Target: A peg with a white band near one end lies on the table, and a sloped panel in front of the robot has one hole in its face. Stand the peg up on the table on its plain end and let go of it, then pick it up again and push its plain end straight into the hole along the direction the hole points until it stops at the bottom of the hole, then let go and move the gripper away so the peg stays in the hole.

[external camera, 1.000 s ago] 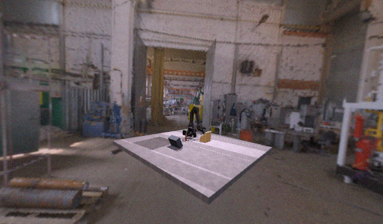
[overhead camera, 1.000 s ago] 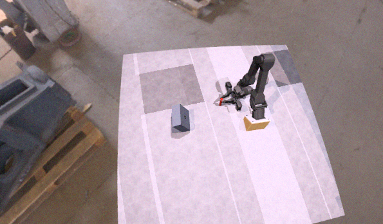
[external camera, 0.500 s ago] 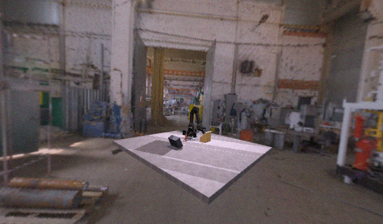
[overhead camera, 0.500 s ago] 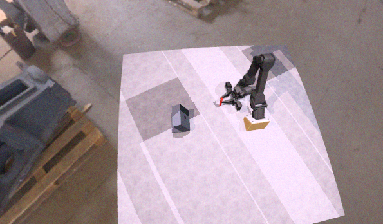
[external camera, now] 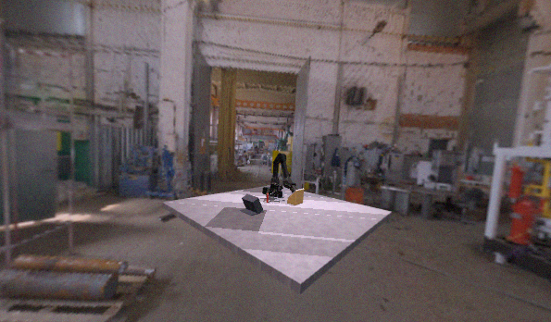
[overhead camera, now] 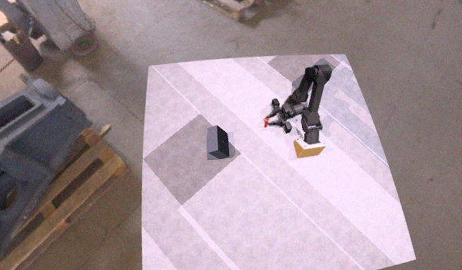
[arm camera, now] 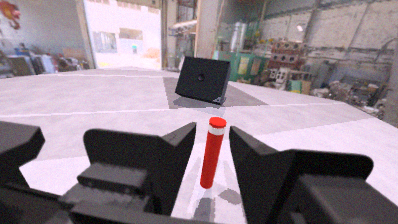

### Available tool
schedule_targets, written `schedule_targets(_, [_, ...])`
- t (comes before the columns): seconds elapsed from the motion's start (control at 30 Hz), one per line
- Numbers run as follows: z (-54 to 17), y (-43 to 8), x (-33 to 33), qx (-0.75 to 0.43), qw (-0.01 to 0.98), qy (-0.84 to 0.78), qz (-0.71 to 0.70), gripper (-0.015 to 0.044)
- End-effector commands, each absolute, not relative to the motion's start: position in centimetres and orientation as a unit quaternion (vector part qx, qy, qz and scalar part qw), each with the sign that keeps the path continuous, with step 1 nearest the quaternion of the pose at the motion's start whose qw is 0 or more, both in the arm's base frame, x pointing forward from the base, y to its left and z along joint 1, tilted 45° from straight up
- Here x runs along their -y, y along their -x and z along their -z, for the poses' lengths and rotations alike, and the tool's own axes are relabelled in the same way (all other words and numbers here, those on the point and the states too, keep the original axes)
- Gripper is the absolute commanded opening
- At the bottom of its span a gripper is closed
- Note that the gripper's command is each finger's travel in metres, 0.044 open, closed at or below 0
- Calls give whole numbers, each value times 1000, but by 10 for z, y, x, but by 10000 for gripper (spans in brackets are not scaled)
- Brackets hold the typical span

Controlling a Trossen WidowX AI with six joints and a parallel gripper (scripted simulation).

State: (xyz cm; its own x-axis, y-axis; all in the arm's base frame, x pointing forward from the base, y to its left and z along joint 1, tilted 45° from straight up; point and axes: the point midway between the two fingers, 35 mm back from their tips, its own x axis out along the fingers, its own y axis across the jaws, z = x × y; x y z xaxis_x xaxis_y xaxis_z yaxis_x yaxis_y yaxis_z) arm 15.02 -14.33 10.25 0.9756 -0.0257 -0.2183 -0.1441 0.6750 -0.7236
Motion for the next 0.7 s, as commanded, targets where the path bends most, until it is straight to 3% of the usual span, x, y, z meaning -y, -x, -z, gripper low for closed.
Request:
schedule_targets(0.0, [-102, -150, 143, -106, 909, 401, -33, 209])
schedule_targets(0.3, [-102, -150, 143, -106, 909, 401, -33, 440])
schedule_targets(0.67, [-132, -164, 127, -127, 904, 403, -59, 440])
